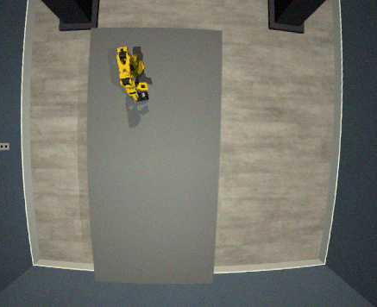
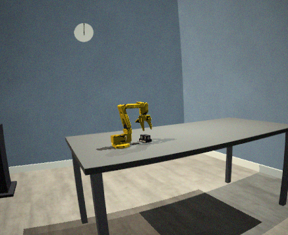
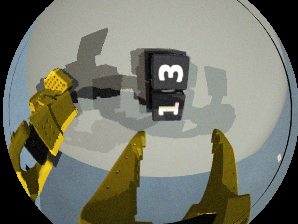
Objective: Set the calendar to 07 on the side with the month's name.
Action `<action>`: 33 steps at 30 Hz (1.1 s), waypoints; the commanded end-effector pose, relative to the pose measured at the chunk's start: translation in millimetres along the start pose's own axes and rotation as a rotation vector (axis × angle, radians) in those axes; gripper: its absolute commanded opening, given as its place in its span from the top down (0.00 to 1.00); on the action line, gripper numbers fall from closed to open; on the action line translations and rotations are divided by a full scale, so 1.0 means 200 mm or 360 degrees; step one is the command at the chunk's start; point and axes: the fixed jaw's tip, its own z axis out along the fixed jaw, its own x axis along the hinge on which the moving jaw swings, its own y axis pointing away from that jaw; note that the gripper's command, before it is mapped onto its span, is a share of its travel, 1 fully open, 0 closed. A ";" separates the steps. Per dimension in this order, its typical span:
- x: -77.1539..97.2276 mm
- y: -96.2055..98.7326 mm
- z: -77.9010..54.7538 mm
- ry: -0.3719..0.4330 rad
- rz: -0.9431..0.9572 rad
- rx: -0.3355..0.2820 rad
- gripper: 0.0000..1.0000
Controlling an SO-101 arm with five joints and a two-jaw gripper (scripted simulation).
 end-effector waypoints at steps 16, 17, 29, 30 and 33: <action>0.00 -0.02 -0.05 0.0002 -0.0001 0.0090 0.64; 0.00 -0.02 -0.05 0.0002 -0.0001 0.0090 0.64; 0.00 -0.02 -0.05 0.0001 0.0053 0.0101 0.64; 0.00 -0.02 -0.06 0.0001 0.0070 0.0105 0.64; 0.01 -0.02 -0.06 -0.0001 0.0135 0.0118 0.64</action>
